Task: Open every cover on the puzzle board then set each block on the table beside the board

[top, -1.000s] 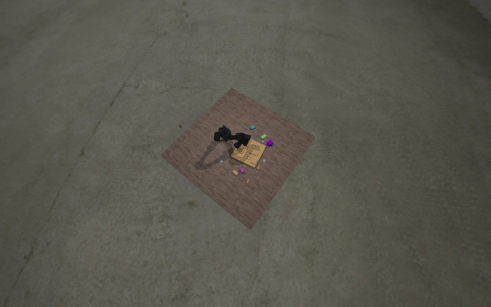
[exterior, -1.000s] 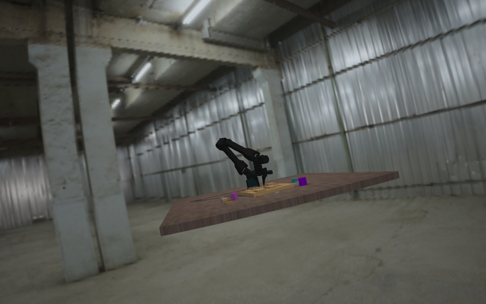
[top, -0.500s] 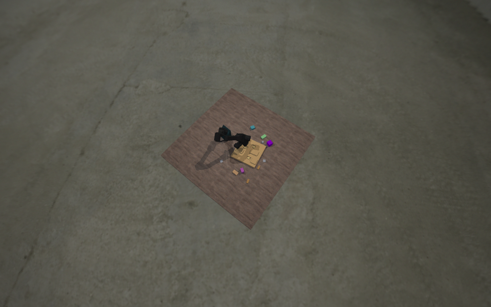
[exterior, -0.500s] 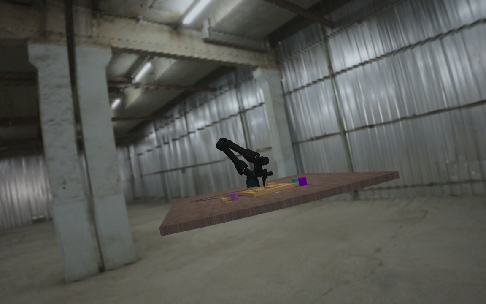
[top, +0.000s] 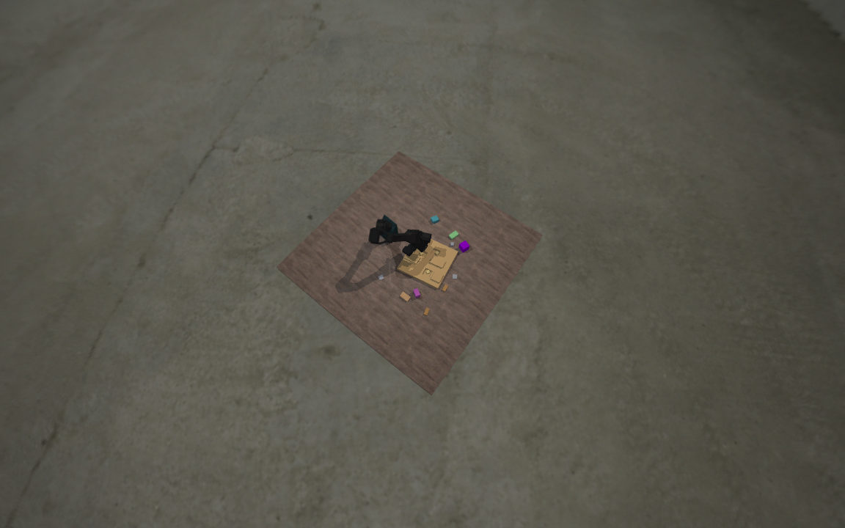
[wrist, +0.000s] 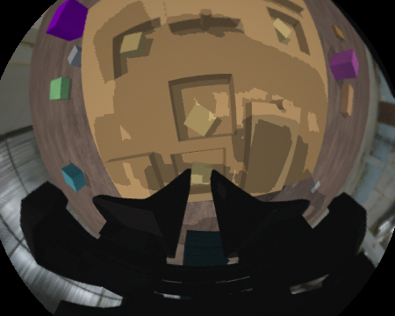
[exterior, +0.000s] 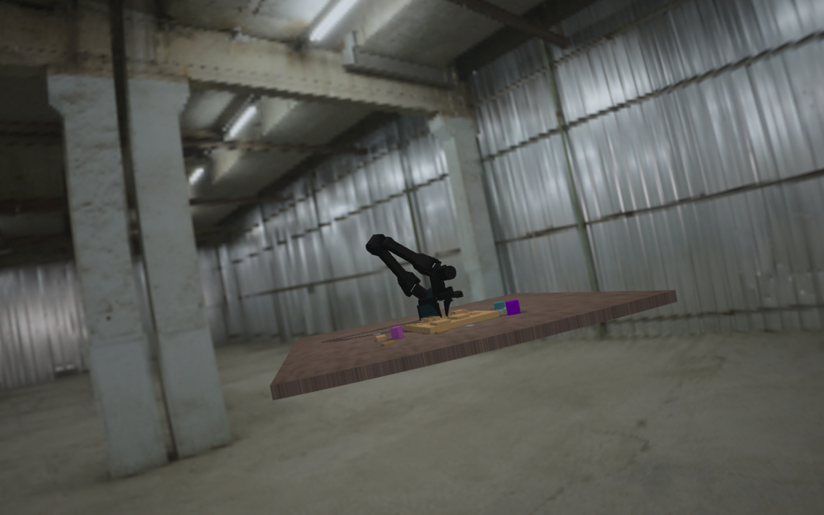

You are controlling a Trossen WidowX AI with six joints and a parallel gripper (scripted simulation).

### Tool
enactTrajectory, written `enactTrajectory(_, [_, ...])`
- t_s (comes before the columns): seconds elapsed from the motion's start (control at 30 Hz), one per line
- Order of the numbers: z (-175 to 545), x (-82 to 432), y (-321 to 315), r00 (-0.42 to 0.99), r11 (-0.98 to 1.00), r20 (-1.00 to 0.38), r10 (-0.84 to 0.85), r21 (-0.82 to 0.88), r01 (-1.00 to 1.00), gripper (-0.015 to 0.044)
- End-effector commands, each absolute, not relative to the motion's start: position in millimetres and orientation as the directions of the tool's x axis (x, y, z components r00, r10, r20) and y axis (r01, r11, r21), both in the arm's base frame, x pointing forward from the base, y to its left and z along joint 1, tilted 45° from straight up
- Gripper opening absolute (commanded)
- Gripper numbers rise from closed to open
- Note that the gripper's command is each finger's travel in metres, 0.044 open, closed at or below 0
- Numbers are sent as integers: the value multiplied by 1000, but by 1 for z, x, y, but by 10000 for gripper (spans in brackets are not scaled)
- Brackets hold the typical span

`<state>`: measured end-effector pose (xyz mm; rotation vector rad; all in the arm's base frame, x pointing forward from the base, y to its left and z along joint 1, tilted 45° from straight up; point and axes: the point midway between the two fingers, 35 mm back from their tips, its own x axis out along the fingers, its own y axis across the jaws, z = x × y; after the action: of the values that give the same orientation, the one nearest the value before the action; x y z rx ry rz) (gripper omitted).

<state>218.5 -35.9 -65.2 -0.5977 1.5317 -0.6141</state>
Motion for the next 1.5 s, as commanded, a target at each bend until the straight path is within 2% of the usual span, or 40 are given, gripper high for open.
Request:
enactTrajectory(0.0, [-64,219,-34,-45,718,-717,-695,-696,-7,80])
enactTrajectory(1.47, [-18,224,12,-45,719,-718,-695,-695,-12,80])
